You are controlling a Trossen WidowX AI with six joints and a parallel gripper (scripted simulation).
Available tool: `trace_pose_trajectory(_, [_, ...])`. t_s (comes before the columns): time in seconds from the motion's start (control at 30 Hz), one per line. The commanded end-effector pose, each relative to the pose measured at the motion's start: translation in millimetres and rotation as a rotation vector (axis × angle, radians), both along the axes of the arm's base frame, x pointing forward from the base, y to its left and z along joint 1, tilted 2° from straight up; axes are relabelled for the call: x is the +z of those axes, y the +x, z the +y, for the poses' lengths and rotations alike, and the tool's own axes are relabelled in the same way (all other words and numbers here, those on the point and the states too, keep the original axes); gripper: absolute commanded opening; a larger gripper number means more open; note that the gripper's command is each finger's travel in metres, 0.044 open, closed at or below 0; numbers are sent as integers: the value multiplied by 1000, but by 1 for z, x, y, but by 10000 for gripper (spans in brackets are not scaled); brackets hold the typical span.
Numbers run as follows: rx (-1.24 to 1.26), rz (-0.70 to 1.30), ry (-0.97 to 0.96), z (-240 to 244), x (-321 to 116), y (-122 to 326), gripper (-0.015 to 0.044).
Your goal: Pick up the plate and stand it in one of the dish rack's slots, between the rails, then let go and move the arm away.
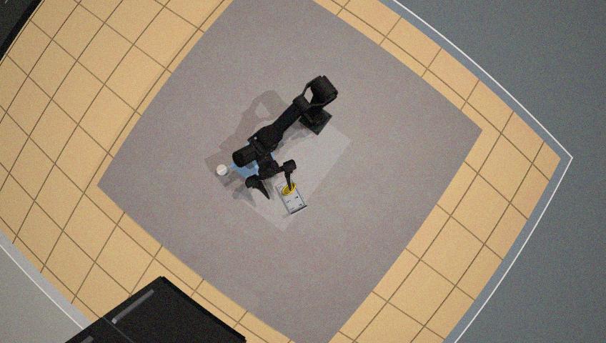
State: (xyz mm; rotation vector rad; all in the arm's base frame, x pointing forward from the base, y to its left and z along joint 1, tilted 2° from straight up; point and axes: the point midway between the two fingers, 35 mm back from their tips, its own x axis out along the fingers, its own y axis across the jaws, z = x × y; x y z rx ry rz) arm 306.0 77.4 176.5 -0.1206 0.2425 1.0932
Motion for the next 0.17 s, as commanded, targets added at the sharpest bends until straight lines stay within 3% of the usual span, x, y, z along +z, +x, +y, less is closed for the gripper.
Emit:
trace_pose_trajectory(0.0, [-85,70,-52,-12,9,8,400])
trace_pose_trajectory(0.13, [-172,160,-110,-26,15,11,400])
